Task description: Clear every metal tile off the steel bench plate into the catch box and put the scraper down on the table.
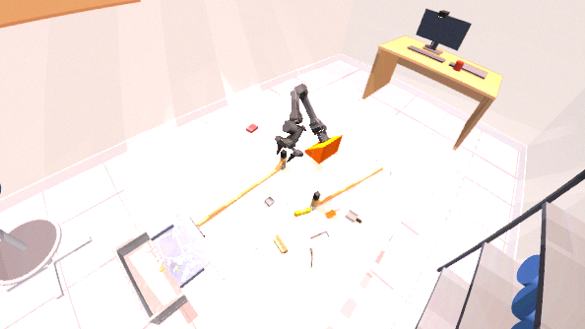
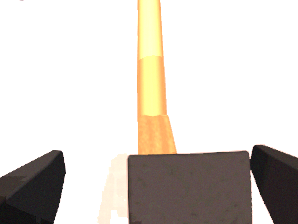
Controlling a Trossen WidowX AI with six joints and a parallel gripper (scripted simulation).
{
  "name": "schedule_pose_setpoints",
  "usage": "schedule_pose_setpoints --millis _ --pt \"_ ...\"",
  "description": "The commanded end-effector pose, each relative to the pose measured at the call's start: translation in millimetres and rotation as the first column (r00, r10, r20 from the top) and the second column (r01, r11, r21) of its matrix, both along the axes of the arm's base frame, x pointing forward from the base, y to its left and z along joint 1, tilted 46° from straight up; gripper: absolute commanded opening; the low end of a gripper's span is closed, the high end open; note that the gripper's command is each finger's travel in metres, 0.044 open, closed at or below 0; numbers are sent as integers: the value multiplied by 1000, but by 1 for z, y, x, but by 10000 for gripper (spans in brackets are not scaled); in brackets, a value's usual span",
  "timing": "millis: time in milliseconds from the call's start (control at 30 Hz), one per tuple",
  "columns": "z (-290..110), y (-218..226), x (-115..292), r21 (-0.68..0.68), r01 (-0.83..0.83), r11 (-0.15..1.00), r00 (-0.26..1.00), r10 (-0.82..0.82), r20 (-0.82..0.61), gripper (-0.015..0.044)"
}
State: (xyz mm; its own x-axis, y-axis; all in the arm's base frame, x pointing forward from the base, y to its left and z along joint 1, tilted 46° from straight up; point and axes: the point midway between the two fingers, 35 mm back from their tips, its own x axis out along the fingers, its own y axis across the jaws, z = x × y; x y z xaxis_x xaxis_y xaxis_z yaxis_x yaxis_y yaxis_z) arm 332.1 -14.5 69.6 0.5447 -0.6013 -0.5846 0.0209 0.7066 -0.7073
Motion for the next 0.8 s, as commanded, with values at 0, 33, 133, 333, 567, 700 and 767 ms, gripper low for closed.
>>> schedule_pose_setpoints --millis 0,33,133,333,567,700,767 --pt "7 7 -4 1 2 1000 1000 -2 8 440" --pt "8 8 -5 1 3 1000 1000 -3 7 440" --pt "12 13 -9 1 3 1000 1000 -3 7 440" --pt "21 22 -18 1 3 1000 1000 -3 7 440" --pt "32 31 -29 -2 1 1000 1000 -1 9 440" --pt "35 33 -31 -4 -1 1000 1000 1 11 440" --pt "39 39 -29 -5 -20 1000 999 20 25 440"
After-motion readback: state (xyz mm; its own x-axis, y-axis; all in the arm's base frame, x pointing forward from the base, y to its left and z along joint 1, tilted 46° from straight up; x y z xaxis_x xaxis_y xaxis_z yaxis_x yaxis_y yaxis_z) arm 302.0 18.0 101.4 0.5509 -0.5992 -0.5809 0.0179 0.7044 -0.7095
